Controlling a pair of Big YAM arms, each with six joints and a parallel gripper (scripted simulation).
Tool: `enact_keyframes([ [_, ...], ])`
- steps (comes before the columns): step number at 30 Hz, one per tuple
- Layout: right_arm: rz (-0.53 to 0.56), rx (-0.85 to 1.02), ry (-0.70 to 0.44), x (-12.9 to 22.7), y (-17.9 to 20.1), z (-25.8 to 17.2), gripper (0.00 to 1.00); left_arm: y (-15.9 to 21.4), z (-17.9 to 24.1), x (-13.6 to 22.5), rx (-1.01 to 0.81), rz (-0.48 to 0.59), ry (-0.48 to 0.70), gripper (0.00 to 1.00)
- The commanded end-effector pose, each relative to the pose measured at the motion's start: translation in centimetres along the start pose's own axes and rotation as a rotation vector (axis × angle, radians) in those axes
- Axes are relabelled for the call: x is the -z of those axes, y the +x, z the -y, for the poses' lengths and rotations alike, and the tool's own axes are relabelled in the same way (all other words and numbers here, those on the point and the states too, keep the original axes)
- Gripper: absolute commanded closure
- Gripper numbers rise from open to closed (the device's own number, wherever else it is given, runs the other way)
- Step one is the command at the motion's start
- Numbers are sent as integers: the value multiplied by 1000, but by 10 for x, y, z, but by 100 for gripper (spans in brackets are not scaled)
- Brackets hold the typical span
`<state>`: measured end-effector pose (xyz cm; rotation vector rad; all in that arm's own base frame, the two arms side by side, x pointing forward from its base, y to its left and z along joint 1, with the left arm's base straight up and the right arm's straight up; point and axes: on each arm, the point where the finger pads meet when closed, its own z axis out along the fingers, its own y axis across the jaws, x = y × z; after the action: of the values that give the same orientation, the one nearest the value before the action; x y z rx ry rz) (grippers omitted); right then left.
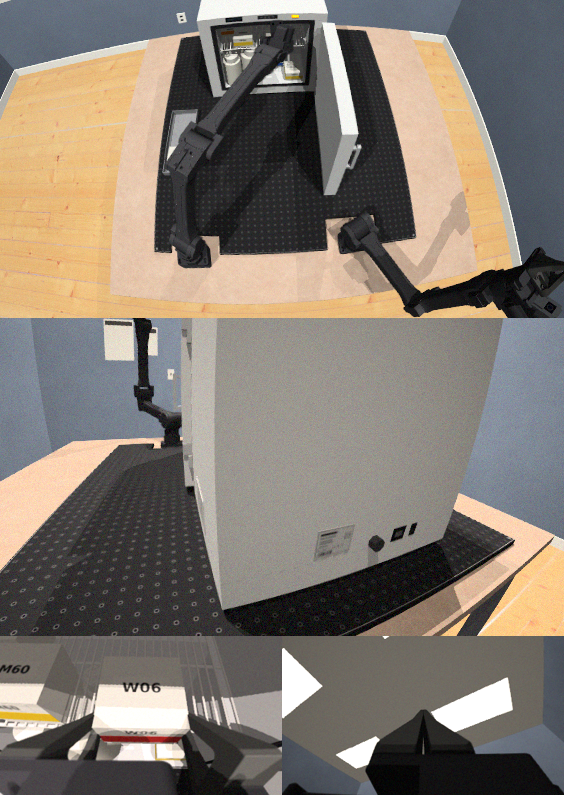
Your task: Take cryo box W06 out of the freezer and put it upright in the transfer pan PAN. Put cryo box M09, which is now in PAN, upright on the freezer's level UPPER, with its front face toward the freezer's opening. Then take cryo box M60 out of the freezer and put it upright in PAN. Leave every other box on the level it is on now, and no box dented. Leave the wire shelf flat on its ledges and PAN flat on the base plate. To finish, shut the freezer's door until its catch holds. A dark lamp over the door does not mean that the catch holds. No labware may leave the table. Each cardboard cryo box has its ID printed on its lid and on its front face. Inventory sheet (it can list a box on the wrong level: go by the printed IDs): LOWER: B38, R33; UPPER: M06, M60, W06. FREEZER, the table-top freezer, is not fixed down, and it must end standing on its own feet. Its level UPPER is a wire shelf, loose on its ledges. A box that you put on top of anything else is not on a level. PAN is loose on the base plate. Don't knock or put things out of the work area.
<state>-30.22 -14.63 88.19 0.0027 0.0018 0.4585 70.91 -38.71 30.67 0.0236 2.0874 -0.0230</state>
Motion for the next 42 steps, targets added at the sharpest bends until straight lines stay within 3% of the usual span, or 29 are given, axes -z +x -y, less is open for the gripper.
enact_keyframes([
  [1, -31, 11, -3, -3, 14, 0, 100, -28, 4, 3, 20, 38, 4, 23],
  [39, -31, 11, -3, -3, 14, 0, 100, -27, 1, 10, 26, 41, 3, 23],
  [40, -31, 11, -3, -3, 14, 0, 100, 10, 0, -7, 2, -19, -19, 23],
  [42, -31, 11, -3, -3, 14, 0, 100, -15, 2, 23, 21, 23, 4, 23],
])
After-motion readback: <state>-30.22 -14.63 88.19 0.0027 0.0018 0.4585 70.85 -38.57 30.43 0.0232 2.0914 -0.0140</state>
